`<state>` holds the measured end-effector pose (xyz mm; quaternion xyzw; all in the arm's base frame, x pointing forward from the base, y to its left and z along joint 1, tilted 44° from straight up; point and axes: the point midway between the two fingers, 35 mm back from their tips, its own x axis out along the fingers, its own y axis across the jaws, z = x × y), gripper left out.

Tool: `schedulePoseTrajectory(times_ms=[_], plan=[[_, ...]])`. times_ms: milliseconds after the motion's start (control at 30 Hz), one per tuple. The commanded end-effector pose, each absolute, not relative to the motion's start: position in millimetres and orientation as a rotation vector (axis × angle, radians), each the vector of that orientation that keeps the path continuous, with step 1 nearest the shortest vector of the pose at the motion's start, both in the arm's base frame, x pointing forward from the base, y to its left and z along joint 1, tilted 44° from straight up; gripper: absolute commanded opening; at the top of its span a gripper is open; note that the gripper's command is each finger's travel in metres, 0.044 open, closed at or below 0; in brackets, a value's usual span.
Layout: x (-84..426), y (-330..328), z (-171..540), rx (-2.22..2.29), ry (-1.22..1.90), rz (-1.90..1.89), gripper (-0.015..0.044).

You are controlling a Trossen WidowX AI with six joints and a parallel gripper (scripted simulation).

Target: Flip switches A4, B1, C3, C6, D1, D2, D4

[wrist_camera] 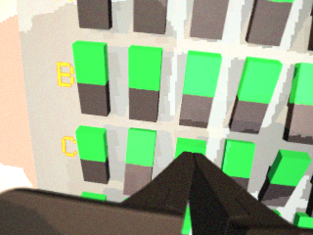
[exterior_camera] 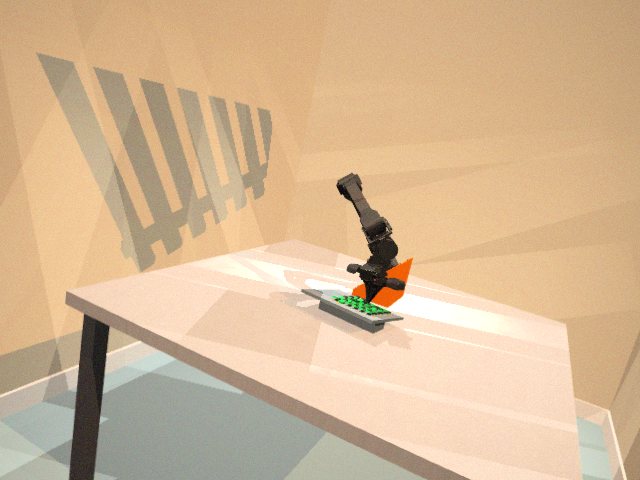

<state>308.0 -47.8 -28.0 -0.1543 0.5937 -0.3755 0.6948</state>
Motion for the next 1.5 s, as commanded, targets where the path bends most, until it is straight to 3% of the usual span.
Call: schedulePoseTrajectory(times_ms=[0,1467], plan=[[306.5,-49.9,-31.5,-0.359,1.33,-0.837,0.0],[306.6,-52.6,-34.1,-0.359,1.33,-0.837,0.0]])
